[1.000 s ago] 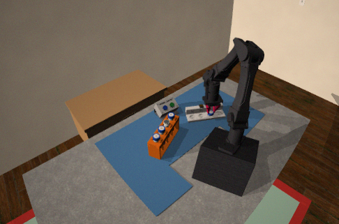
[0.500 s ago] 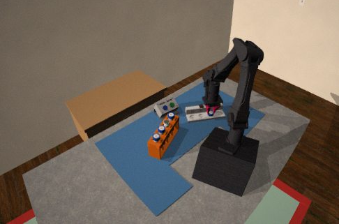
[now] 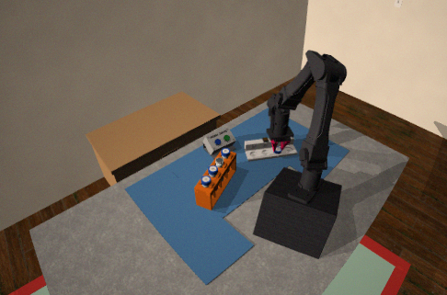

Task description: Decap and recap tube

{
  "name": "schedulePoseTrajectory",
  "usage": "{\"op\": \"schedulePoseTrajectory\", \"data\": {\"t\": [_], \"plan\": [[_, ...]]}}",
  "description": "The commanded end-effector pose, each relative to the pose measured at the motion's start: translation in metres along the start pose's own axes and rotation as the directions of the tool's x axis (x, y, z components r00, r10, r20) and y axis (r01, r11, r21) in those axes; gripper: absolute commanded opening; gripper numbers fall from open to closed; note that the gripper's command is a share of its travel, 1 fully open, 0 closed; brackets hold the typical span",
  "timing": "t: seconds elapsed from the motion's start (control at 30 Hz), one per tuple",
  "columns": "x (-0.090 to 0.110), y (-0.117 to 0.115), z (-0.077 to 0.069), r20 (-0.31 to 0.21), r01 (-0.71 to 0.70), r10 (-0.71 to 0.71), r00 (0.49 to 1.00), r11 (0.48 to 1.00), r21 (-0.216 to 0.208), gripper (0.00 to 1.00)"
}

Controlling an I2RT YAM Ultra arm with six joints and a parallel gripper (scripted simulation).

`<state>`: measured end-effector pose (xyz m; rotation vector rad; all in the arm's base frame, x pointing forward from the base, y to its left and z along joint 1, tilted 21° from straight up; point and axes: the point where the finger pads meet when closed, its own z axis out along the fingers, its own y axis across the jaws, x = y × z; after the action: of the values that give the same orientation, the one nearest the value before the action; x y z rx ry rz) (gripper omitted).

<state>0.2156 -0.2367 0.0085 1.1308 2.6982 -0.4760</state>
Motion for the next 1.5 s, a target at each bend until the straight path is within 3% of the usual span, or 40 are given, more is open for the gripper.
{"op": "schedulePoseTrajectory", "data": {"t": [0.0, 0.1, 0.13, 0.6, 0.77, 0.83, 1.33, 1.4, 1.47], "plan": [[-0.004, 0.000, -0.001, 0.017, 0.001, -0.001, 1.000, 1.000, -0.002, 0.00], [-0.004, 0.000, -0.001, 0.017, 0.001, -0.001, 1.000, 1.000, -0.002, 0.00], [-0.004, 0.000, -0.001, 0.017, 0.001, -0.001, 1.000, 1.000, -0.002, 0.47], [-0.004, 0.000, -0.001, 0.017, 0.001, -0.001, 1.000, 1.000, -0.002, 0.47], [-0.004, 0.000, -0.026, 0.017, 0.001, -0.001, 1.000, 1.000, -0.002, 0.47], [-0.004, 0.000, -0.026, 0.017, 0.001, -0.001, 1.000, 1.000, -0.002, 0.47], [-0.003, 0.000, -0.102, 0.017, 0.001, -0.001, 1.000, 1.000, -0.003, 0.47], [-0.003, 0.000, -0.102, 0.017, 0.001, -0.001, 1.000, 1.000, -0.003, 0.47], [-0.003, 0.000, -0.112, 0.017, 0.001, -0.001, 1.000, 1.000, -0.003, 0.47]]}}
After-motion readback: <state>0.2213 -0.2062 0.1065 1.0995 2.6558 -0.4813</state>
